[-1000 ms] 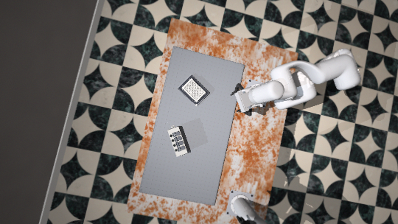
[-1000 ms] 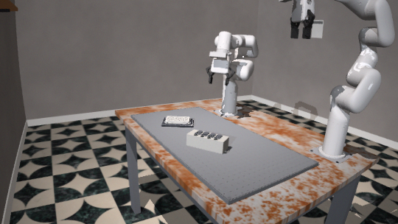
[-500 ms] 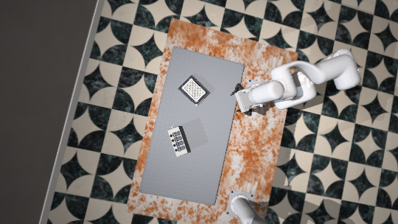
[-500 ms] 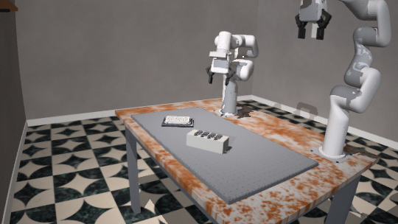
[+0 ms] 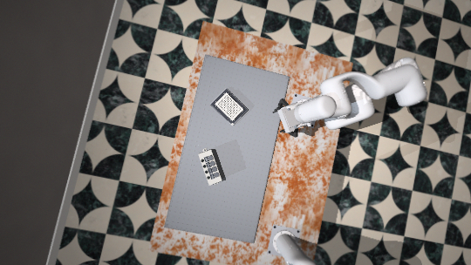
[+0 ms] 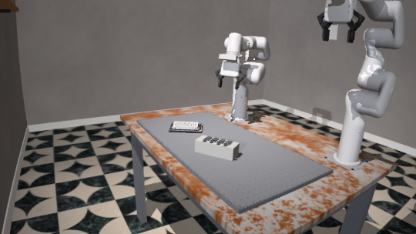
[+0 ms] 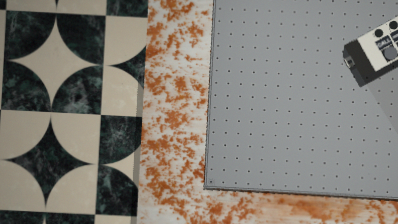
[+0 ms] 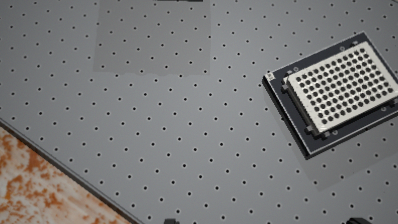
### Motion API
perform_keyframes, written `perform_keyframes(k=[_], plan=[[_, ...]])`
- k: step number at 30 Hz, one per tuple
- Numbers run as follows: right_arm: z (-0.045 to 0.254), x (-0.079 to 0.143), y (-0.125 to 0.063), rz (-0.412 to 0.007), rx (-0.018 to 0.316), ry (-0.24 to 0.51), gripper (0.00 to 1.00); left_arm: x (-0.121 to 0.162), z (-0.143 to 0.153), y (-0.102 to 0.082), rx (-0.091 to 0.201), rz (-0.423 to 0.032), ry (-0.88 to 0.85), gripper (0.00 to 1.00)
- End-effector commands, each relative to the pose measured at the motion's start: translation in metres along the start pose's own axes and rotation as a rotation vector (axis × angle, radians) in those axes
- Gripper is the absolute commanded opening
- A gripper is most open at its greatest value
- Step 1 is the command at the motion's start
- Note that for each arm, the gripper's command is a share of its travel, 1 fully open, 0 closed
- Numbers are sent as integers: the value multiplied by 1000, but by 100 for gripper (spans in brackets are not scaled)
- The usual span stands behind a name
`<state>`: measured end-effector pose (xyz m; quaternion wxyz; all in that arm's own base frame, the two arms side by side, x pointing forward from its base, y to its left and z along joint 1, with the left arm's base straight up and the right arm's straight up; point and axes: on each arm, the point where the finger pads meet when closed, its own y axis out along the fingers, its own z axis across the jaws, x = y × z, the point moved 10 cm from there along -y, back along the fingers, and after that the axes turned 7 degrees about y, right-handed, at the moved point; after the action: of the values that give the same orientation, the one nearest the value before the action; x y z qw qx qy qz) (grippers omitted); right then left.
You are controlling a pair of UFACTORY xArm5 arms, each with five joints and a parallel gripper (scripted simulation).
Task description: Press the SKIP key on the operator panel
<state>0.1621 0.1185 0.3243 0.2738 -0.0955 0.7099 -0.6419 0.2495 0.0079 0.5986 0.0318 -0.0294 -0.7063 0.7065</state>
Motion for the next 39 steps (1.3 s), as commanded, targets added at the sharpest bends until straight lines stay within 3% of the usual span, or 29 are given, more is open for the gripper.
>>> perform_keyframes(k=[1, 16, 37, 38, 39], plan=[[0, -1, -1, 3, 0, 0, 100, 1, -10, -1, 0, 3, -40, 100], [0, -1, -1, 3, 0, 0, 100, 6, -33, -1, 0, 3, -131, 100], [0, -1, -1, 3, 0, 0, 100, 7, -35, -1, 0, 3, -140, 100], [-1, -6, -4, -7, -2, 2, 0, 7, -35, -1, 0, 3, -140, 100], [-2, -9, -7, -7, -2, 2, 0, 7, -35, -1, 0, 3, -140, 100]])
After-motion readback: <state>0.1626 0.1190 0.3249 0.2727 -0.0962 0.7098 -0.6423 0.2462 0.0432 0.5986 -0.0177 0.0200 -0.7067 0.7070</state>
